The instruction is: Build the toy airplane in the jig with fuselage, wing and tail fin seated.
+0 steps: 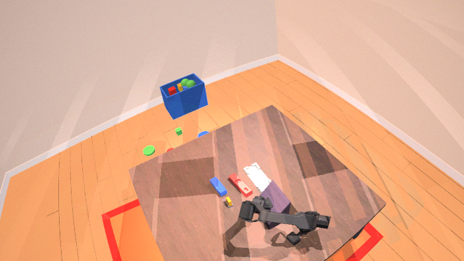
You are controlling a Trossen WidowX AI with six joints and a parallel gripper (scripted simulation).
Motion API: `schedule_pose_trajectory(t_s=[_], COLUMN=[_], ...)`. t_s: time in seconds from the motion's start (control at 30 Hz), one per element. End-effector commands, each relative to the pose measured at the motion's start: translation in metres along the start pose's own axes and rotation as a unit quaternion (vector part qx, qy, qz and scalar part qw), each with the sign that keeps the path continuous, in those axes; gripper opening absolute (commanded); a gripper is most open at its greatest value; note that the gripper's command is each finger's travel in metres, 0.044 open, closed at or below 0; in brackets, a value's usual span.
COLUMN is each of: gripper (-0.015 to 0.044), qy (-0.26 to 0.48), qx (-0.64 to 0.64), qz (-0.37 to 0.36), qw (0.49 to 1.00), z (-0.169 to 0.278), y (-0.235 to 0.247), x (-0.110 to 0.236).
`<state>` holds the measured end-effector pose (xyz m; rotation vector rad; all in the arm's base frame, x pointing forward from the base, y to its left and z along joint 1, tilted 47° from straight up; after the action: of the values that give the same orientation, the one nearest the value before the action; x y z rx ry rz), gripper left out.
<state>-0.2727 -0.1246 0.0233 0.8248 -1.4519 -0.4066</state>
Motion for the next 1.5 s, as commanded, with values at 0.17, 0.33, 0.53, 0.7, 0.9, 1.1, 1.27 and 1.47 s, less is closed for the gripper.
schedule_pose_trajectory(t_s=[0.17, 0.33, 0.53, 0.7, 0.9, 1.1, 1.27, 1.47], gripper=[0.044, 0.044, 0.044, 0.044, 0.044, 0.044, 0.044, 0.044], qy=[0.055, 0.055, 0.037, 0.021, -0.003, -0.028, -0.029, -0.017], qx=[-0.007, -0.006, 0.005, 0.024, 0.04, 0.041, 0.032, 0.021], qz=[0.084, 0.133, 0.168, 0.173, 0.153, 0.103, 0.042, -0.007], qw=[0.995, 0.99, 0.985, 0.984, 0.987, 0.993, 0.998, 1.0], z=[-0.07, -0.139, -0.236, -0.317, -0.411, -0.491, -0.539, -0.561], y=[-0.091, -0.133, -0.161, -0.164, -0.143, -0.097, -0.044, -0.001], x=[0.076, 0.109, 0.128, 0.126, 0.107, 0.072, 0.034, 0.005])
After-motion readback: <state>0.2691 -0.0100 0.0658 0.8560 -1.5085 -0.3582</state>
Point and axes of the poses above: the point midway between the two fingers, 35 mm back from their tips, its own x axis back along the fingers, its own y axis across the jaws, z = x × y, the point moved 2 cm from there along x, back along the fingers, and after that the axes turned 1 degree about x, right-handed, at the moved point
